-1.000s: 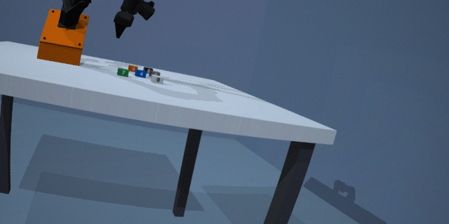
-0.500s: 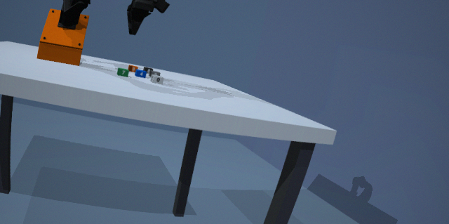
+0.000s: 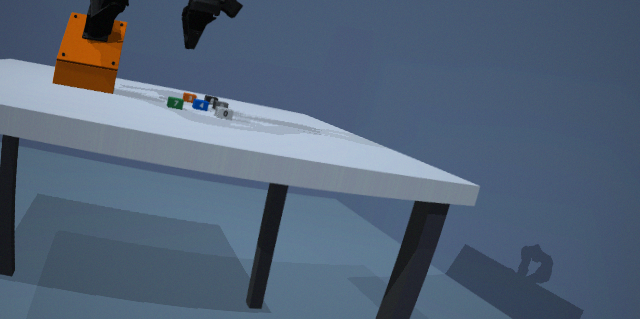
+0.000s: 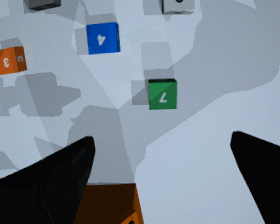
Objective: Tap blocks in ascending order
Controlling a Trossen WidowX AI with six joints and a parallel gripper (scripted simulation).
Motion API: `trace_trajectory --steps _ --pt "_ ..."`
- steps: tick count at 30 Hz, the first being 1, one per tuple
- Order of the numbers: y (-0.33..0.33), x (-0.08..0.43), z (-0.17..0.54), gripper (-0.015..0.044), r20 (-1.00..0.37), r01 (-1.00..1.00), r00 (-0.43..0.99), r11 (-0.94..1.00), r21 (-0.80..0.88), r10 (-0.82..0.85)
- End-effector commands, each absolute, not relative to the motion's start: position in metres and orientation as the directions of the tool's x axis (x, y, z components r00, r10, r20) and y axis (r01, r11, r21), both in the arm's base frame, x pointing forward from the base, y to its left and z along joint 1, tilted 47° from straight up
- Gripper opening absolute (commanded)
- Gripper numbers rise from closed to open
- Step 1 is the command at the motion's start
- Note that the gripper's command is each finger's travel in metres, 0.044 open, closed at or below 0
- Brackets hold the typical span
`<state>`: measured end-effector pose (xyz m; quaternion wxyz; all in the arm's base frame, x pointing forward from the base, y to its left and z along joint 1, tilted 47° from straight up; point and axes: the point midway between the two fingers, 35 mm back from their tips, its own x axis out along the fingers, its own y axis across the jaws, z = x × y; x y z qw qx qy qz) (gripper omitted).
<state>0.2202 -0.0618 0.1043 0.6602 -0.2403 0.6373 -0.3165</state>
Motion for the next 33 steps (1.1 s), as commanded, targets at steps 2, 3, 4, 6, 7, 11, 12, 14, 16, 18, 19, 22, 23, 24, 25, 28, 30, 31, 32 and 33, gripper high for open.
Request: trace_trajectory --steps 2,3,4,6,7,11,12,14,16,18,19,22,23,24,25,28,30,31,32,33 --pt "-0.062 0.220 0.105 0.0400 -0.688 0.109 -0.011 0.683 -0.723 -0.726" --pt "-0.062 0.222 0.105 0.0400 -0.688 0.109 -0.011 0.683 -0.722 -0.726" --pt "-0.060 0.226 0.104 0.0400 -0.688 0.109 -0.011 0.683 -0.722 -0.726" --pt "-0.054 0.244 0.098 0.0400 -0.688 0.110 -0.010 0.683 -0.722 -0.725" --pt "-0.050 0.253 0.094 0.0400 -0.688 0.110 -0.010 0.683 -0.722 -0.725" --pt "-0.036 0.283 0.078 0.0400 -0.689 0.112 -0.009 0.684 -0.721 -0.725" --pt "-0.036 0.285 0.077 0.0400 -0.689 0.112 -0.009 0.684 -0.721 -0.725" --pt "-0.036 0.285 0.077 0.0400 -0.689 0.112 -0.009 0.684 -0.721 -0.725" --pt "-0.036 0.285 0.077 0.0400 -0.689 0.112 -0.009 0.684 -0.721 -0.725" --pt "-0.036 0.285 0.077 0.0400 -0.689 0.112 -0.009 0.684 -0.721 -0.725" --pt "-0.036 0.285 0.077 0.0400 -0.689 0.112 -0.009 0.684 -0.721 -0.725" --pt "-0.036 0.285 0.077 0.0400 -0.689 0.112 -0.009 0.684 -0.721 -0.725" --pt "-0.036 0.285 0.077 0.0400 -0.689 0.112 -0.009 0.684 -0.721 -0.725" --pt "-0.036 0.285 0.077 0.0400 -0.689 0.112 -0.009 0.684 -0.721 -0.725" --pt "-0.036 0.285 0.077 0.0400 -0.689 0.112 -0.009 0.684 -0.721 -0.725" --pt "-0.036 0.285 0.077 0.0400 -0.689 0.112 -0.009 0.684 -0.721 -0.725" --pt "-0.036 0.285 0.077 0.0400 -0.689 0.112 -0.009 0.684 -0.721 -0.725" --pt "-0.036 0.285 0.077 0.0400 -0.689 0.112 -0.009 0.684 -0.721 -0.725" --pt "-0.036 0.285 0.077 0.0400 -0.689 0.112 -0.009 0.684 -0.721 -0.725" --pt "-0.036 0.285 0.077 0.0400 -0.689 0.112 -0.009 0.684 -0.721 -0.725"
